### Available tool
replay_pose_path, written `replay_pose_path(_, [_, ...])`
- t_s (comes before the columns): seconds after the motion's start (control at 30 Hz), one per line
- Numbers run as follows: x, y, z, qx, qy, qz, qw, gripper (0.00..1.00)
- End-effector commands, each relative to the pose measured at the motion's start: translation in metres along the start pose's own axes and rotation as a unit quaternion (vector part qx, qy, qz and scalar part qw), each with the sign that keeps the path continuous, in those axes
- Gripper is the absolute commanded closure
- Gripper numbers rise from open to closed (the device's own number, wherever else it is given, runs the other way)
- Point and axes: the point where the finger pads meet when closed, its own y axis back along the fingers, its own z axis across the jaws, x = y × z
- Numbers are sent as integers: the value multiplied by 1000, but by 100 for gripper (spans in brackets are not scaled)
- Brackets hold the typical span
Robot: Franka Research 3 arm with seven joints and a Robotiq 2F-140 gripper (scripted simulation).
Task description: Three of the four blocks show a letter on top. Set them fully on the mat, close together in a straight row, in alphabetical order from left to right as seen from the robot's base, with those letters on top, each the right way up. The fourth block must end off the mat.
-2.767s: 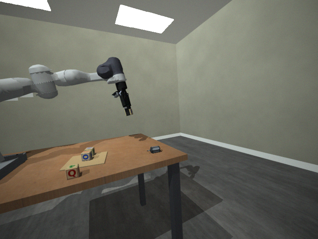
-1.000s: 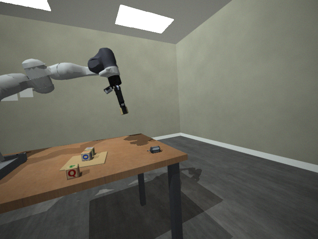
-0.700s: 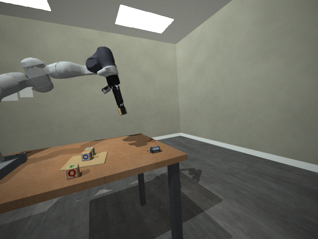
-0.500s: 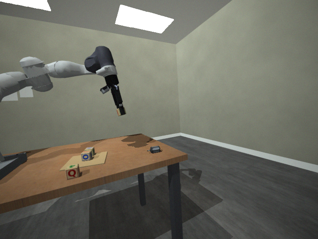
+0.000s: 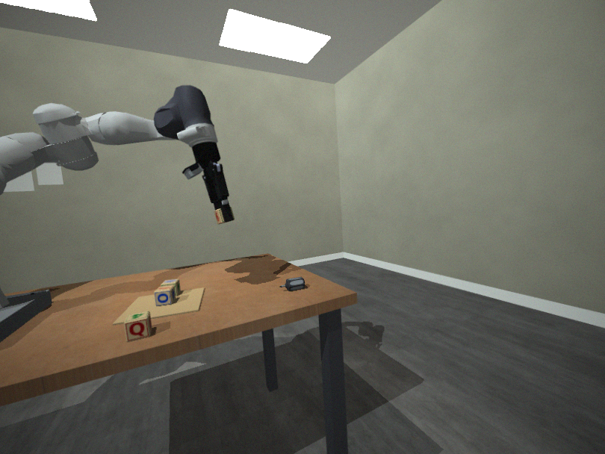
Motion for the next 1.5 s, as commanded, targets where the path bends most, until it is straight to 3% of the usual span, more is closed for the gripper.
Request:
replay_pose_path(0.0, [8,-1,-7,3,70,-3,998,67])
replay_pose_path(1.0, [73,-22,-28,-13,214,13,977,67])
replay_pose_path(1.47, [112,-38,-33,-29,298,21,954,67])
